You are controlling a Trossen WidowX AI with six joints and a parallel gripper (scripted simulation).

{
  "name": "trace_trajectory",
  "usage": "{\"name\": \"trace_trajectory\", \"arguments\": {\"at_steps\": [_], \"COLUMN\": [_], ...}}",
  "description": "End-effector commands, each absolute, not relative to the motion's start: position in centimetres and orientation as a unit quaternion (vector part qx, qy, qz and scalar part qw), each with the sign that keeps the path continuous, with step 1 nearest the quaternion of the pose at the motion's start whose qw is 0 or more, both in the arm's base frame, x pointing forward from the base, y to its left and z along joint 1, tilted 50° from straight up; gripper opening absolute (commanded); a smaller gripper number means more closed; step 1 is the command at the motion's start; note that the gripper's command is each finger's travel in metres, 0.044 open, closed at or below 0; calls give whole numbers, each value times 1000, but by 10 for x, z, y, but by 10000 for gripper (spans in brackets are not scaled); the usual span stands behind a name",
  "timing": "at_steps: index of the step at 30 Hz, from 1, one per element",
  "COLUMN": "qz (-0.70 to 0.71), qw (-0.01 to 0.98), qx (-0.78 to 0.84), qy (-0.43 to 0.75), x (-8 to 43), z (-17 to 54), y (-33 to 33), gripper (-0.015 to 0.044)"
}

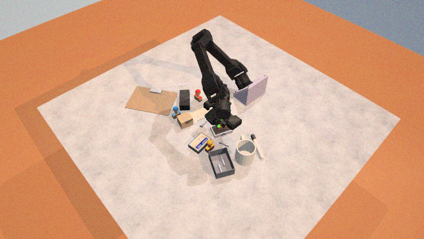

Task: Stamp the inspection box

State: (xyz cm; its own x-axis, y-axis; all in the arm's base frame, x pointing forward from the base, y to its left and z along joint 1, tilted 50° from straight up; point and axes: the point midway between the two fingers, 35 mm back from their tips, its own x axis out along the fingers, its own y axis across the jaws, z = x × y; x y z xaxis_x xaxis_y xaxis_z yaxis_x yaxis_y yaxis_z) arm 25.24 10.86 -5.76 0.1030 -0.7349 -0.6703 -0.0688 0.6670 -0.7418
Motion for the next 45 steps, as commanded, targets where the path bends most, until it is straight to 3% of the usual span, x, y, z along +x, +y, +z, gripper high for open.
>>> {"name": "trace_trajectory", "arguments": {"at_steps": [1, 45], "qz": [-249, -249], "qw": [668, 668], "qx": [-325, -325], "qy": [621, 621], "x": [254, 253], "z": [-59, -53], "y": [107, 113], "gripper": [0, 0]}}
